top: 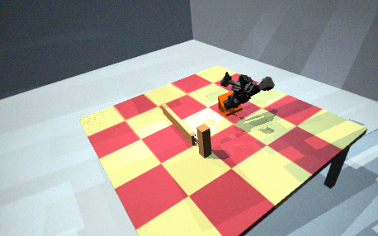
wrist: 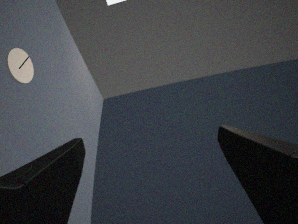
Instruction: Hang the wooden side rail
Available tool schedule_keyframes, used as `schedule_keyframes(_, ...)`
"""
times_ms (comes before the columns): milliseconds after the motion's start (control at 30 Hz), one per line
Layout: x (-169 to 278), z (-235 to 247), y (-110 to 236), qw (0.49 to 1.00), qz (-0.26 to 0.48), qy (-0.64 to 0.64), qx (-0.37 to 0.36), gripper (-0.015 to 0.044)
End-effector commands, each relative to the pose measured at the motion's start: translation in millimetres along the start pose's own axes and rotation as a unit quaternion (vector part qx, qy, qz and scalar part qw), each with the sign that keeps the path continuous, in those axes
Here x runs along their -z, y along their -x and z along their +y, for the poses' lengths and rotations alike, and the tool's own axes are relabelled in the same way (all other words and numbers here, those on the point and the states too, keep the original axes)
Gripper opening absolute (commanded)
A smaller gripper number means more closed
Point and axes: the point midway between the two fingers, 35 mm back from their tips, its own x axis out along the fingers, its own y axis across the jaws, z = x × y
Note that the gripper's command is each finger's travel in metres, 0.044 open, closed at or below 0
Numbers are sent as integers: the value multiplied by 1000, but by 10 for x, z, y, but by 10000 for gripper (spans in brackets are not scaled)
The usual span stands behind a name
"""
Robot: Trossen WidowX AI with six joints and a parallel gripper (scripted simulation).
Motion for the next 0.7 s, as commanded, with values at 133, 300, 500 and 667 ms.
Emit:
schedule_keyframes(133, 373, 59, -112, 996, 89, -31, -11, 440)
schedule_keyframes(300, 916, 21, -170, 971, 222, -92, 18, 440)
schedule_keyframes(500, 1525, -183, -66, 900, 372, -189, 125, 440)
schedule_keyframes(667, 1905, -409, 154, 801, 457, -280, 267, 440)
